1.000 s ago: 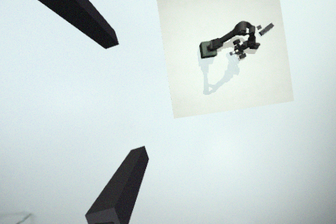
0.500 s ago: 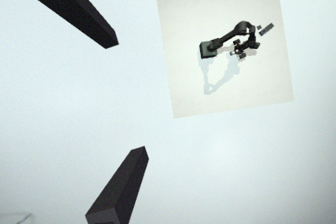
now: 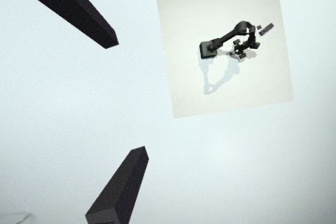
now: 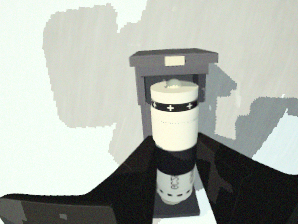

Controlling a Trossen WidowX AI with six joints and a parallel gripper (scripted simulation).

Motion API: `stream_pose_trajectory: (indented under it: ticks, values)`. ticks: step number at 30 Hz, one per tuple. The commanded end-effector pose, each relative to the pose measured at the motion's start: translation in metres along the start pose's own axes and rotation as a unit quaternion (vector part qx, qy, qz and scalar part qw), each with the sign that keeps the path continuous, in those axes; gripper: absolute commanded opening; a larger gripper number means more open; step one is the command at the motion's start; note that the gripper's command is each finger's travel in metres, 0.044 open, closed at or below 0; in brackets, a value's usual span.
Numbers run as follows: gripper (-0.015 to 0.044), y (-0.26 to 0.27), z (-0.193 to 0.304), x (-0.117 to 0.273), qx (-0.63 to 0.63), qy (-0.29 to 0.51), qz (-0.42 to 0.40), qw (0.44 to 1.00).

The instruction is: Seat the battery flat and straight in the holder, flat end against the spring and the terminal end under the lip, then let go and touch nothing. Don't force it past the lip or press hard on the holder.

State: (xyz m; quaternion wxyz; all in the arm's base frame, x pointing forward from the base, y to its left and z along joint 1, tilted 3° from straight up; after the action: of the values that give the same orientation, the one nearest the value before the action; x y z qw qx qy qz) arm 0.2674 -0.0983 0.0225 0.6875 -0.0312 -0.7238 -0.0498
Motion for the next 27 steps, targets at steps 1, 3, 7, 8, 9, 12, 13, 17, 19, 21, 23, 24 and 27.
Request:
stream_pose_trajectory:
  ticks: [1, 3, 7, 8, 9, 12, 13, 17, 19, 21, 23, 24, 27]
  values:
    - [0.0077, 0.000, 0.005, -0.003, -0.002, 0.006, 0.001, 1.000]
    - [0.0077, 0.000, 0.005, -0.003, -0.002, 0.004, 0.001, 1.000]
    - [0.0077, 0.001, 0.002, -0.003, -0.002, 0.003, 0.001, 1.000]
    - [0.0077, 0.001, 0.001, -0.002, -0.002, 0.003, 0.001, 1.000]
    - [0.0077, 0.001, 0.000, -0.002, -0.002, 0.003, 0.001, 1.000]
    - [0.0077, 0.002, -0.003, -0.002, -0.002, 0.001, 0.001, 1.000]
    - [0.0077, 0.002, -0.004, -0.002, -0.002, 0.000, 0.001, 1.000]
    - [0.0077, 0.004, -0.009, -0.002, -0.003, -0.003, 0.002, 1.000]
    - [0.0077, 0.004, -0.010, -0.002, -0.003, -0.003, 0.002, 1.000]
    - [0.0077, 0.004, -0.010, -0.002, -0.003, -0.004, 0.002, 1.000]
    - [0.0077, 0.004, -0.011, -0.002, -0.003, -0.002, 0.004, 1.000]
    - [0.0077, 0.004, -0.011, -0.002, -0.003, -0.002, 0.005, 1.000]
    - [0.0077, 0.004, -0.011, -0.002, -0.003, -0.001, 0.005, 1.000]
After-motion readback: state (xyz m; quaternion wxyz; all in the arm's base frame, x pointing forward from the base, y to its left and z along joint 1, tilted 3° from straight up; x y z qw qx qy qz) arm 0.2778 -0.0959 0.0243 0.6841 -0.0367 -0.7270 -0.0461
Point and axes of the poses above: the point midway between the two fingers, 35 mm back from their tips, its own x axis back along the fingers, its own y axis across the jaws, z = x × y, the point moved 4 cm from there along x, back along the fingers, and after that the axes turned 13 degrees about -x, right-handed, at the moved point
